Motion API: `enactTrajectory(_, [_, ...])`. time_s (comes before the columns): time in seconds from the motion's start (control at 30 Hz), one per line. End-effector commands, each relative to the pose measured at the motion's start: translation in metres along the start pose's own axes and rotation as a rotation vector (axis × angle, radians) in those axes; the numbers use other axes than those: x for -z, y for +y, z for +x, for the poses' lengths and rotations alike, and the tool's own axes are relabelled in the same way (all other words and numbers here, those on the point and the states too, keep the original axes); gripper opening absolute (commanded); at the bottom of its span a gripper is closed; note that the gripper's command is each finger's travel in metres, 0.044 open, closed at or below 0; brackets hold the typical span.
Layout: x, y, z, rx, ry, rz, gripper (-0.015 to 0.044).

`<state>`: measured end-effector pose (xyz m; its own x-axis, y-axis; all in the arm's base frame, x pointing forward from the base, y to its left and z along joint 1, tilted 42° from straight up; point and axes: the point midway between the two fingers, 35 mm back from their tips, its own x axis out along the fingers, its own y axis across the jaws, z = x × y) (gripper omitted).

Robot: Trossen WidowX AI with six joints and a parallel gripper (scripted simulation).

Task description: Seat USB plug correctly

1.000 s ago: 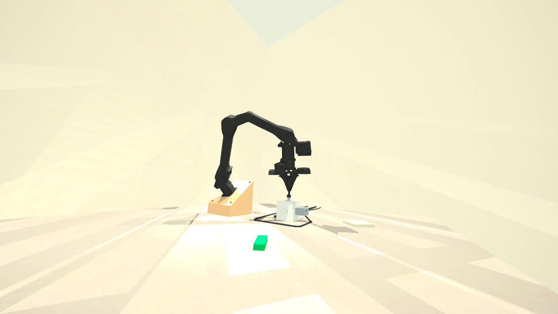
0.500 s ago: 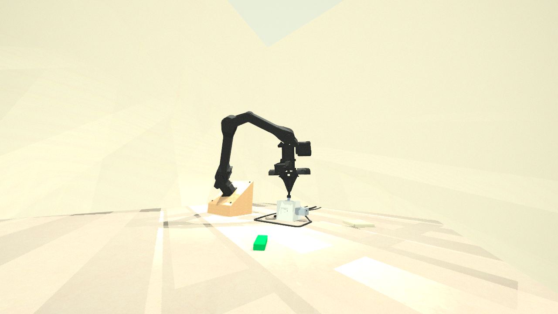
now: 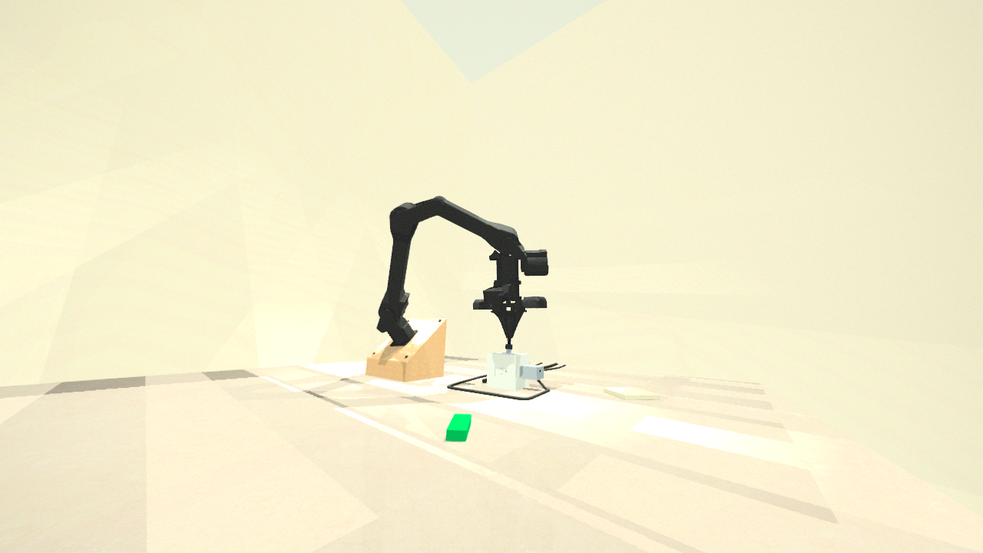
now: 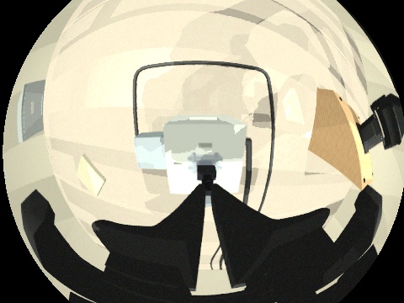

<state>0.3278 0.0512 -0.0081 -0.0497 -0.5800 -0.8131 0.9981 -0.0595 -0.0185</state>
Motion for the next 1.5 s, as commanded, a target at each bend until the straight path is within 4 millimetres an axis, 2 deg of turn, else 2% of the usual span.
enactTrajectory(0.0, [0.0004, 0.0001, 0.0006, -0.001, 0.001, -0.006, 0.0000])
enactTrajectory(1.47, [-0.0002, 0.0001, 0.0059, -0.001, 0.001, -0.006, 0.0000])
